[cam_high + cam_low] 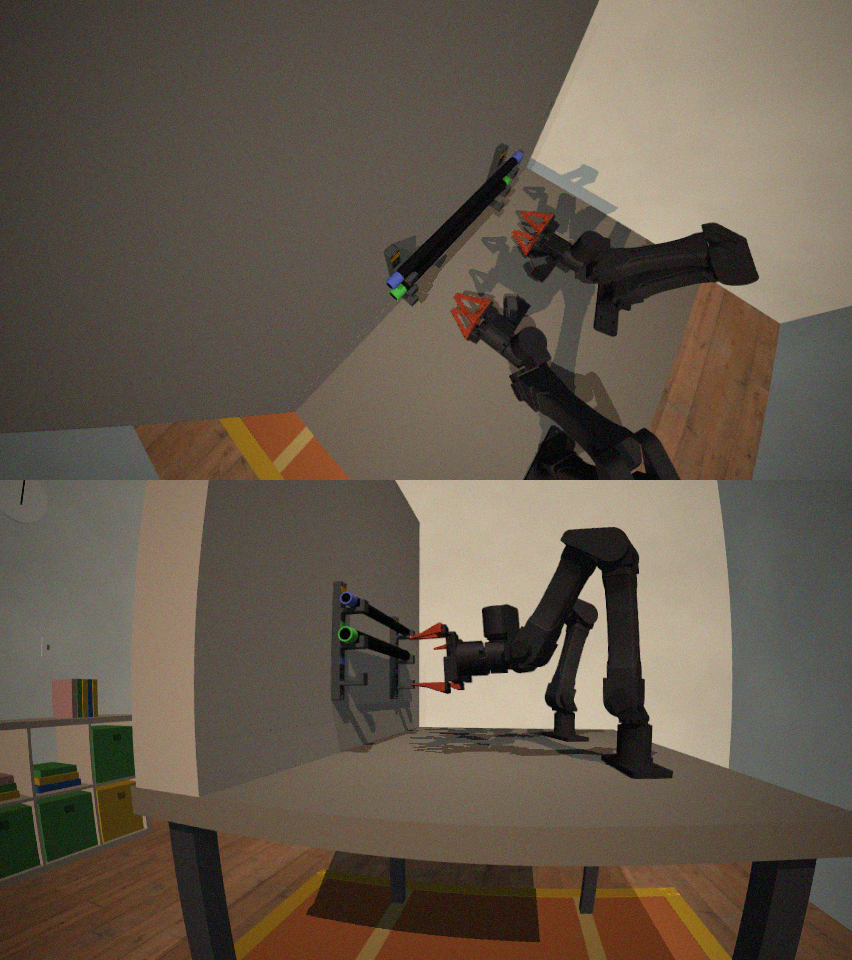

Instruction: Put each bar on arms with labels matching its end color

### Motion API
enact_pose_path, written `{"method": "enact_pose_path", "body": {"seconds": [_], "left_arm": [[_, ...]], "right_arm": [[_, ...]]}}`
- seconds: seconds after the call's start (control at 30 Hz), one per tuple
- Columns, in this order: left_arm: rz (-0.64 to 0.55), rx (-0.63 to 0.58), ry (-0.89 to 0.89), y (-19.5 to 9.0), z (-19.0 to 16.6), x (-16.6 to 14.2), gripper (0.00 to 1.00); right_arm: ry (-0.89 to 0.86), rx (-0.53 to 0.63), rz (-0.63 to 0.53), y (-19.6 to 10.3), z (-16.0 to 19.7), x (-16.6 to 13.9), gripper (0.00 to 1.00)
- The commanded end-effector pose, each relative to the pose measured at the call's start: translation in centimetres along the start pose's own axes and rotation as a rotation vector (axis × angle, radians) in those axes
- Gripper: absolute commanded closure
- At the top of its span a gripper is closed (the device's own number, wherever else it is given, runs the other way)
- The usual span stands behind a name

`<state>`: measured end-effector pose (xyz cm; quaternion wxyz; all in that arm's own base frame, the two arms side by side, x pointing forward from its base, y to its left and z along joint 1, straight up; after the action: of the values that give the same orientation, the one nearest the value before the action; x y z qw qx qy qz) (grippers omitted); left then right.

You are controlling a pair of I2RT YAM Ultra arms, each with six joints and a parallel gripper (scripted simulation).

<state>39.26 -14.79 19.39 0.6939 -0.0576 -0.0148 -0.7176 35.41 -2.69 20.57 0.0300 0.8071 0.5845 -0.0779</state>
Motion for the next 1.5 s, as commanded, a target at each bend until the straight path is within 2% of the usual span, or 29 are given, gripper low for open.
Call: {"method": "enact_pose_path", "body": {"seconds": [0.0,0.5,1.47], "left_arm": [[-0.019,0.057,-0.036,0.9,1.5,0.5,0.00],[-0.019,0.057,-0.036,4.4,-1.2,0.2,0.00],[-0.019,0.057,-0.036,4.4,-1.2,0.2,0.00]], "right_arm": [[0.022,-0.043,0.001,0.3,-0.3,-0.2,0.00],[0.022,-0.043,0.001,3.7,2.5,0.2,0.00],[0.022,-0.043,0.001,3.7,2.5,0.2,0.00]]}}
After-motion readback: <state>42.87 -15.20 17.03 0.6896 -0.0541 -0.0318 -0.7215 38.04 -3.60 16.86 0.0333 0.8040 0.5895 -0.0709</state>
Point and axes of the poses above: on each arm, the point where the finger pads meet when closed, its own y axis out along the fingers, its own z axis across the jaws, x = y × z, the point moved 2 cm from there along -y, back along the fingers, and after that the axes turned 8 degrees about -y, right-handed, at the moved point
